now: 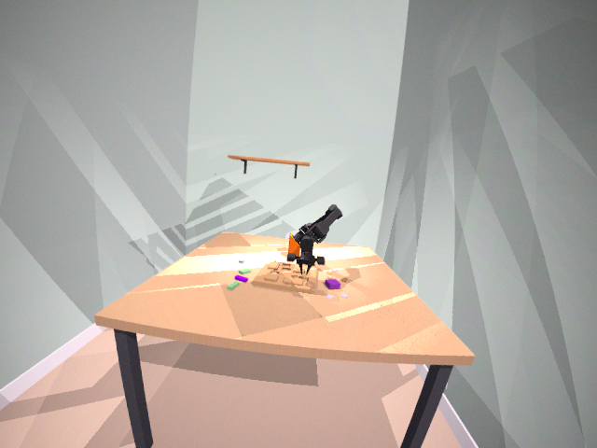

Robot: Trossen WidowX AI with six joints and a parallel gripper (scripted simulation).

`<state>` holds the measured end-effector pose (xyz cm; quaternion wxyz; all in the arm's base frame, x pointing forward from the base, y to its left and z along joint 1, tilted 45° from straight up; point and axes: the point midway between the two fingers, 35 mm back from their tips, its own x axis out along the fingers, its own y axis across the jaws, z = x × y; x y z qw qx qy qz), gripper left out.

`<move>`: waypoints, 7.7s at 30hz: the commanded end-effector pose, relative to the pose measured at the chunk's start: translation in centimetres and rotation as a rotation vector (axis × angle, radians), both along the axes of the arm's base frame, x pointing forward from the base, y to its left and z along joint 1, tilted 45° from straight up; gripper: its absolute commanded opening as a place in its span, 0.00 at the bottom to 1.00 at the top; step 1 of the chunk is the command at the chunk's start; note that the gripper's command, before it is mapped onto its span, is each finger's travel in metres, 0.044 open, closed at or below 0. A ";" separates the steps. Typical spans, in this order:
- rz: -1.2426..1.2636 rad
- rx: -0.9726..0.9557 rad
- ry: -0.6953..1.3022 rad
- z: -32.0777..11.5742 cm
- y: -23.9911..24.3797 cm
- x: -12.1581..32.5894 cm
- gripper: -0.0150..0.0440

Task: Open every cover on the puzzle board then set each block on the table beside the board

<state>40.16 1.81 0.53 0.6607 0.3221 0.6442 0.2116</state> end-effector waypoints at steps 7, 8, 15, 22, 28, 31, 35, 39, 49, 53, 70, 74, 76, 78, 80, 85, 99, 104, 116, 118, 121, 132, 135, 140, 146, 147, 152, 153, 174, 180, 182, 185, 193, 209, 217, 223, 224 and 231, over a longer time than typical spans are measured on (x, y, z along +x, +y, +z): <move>0.003 -0.003 -0.002 1.0 -1.0 -0.1 0.39; 0.003 -0.003 -0.002 1.1 -1.1 -0.1 0.39; 0.002 -0.004 -0.002 2.0 -2.0 -0.2 0.39; 0.002 -0.005 -0.002 3.3 -3.3 -0.3 0.39; 0.003 -0.005 -0.001 4.5 -4.4 -0.5 0.39; 0.002 -0.005 -0.001 4.7 -4.7 -0.6 0.39; 0.000 -0.012 -0.001 3.9 -5.7 -0.7 0.39; -0.003 -0.020 -0.001 2.9 -6.9 -1.0 0.39; -0.009 -0.037 0.000 0.6 -10.0 -1.9 0.39; -0.010 -0.043 0.001 -0.4 -11.2 -2.4 0.39; -0.013 -0.059 0.007 -4.5 -15.8 -5.1 0.39; -0.013 -0.061 0.008 -5.4 -16.9 -5.9 0.39; -0.013 -0.062 0.009 -5.9 -17.4 -6.3 0.39; -0.013 -0.062 0.009 -6.4 -17.8 -6.7 0.39; -0.012 -0.062 0.010 -6.8 -18.3 -7.2 0.39; -0.011 -0.062 0.011 -8.0 -19.4 -8.3 0.39; -0.007 -0.054 0.012 -11.3 -22.1 -12.0 0.39; -0.004 -0.048 0.012 -12.4 -22.9 -13.4 0.39; 0.002 -0.030 0.007 -15.1 -24.4 -16.9 0.39; 0.002 -0.028 0.006 -15.3 -24.5 -17.2 0.39; 0.002 -0.028 0.006 -15.4 -24.5 -17.3 0.39; 0.002 -0.028 0.006 -16.7 -23.4 -17.0 0.39; 0.002 -0.028 0.006 -17.1 -23.1 -16.9 0.39; 0.002 -0.028 0.005 -17.7 -22.6 -16.8 0.39; 0.002 -0.028 0.005 -18.5 -21.9 -16.6 0.39; 0.002 -0.028 0.005 -18.6 -21.8 -16.6 0.39; 0.002 -0.028 0.005 -19.2 -21.3 -16.5 0.39; 0.002 -0.028 0.005 -19.3 -21.1 -16.5 0.39; 0.002 -0.025 0.004 -21.7 -18.7 -16.3 0.39; 0.002 -0.024 0.003 -22.4 -18.0 -16.4 0.39; 0.002 -0.024 0.003 -22.6 -17.7 -16.4 0.39; 0.002 -0.023 0.003 -22.9 -17.4 -16.4 0.39; 0.005 -0.029 0.000 -23.0 -17.4 -16.3 0.43; 0.005 -0.030 0.000 -22.2 -18.2 -16.4 1.00; 0.004 -0.029 0.002 -20.4 -20.0 -16.5 1.00; 0.003 -0.028 0.004 -19.0 -21.2 -16.7 1.00; 0.003 -0.028 0.004 -18.8 -21.4 -16.8 1.00; 0.002 -0.027 0.005 -17.4 -22.6 -17.0 1.00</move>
